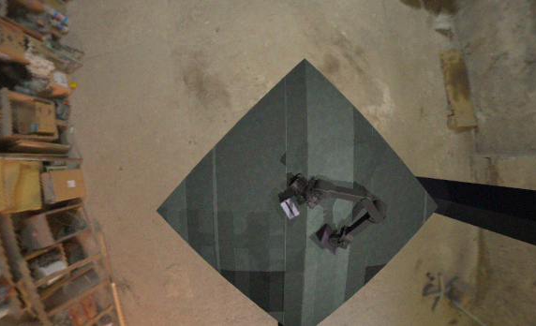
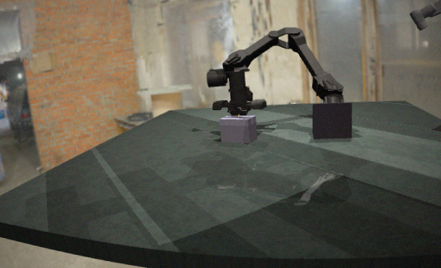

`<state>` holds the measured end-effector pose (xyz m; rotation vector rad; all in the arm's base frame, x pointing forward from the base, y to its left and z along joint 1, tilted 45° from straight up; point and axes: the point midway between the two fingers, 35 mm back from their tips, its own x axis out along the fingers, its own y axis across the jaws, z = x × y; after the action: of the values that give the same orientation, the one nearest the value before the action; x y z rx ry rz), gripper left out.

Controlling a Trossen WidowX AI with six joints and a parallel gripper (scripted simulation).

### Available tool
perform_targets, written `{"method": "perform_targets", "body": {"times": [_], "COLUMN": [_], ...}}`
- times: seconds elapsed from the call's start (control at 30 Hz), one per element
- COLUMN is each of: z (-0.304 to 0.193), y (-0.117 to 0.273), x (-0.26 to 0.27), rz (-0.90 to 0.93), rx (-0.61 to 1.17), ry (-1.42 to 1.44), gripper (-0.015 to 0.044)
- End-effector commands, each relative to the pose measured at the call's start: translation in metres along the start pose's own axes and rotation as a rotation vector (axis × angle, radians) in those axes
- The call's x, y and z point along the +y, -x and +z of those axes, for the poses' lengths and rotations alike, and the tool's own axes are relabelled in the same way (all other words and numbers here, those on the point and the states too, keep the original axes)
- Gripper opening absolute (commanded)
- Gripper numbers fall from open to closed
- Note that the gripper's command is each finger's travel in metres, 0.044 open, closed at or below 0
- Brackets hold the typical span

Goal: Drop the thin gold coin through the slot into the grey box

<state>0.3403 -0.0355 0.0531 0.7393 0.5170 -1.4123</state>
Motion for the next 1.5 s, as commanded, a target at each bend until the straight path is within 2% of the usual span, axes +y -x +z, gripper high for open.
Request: {"method": "perform_targets", "body": {"times": [0.0, 1.3, 1.47], "z": [0.001, -0.001, 0.0], "y": [0.0, 0.094, 0.094], "x": [0.0, 0.0, 0.0], "rz": [0.001, -0.001, -0.001], "rx": [-0.006, -0.002, -0.001], "ry": [0.004, 0.005, 0.123], "gripper": [0.0, 0.0, 0.0]}}
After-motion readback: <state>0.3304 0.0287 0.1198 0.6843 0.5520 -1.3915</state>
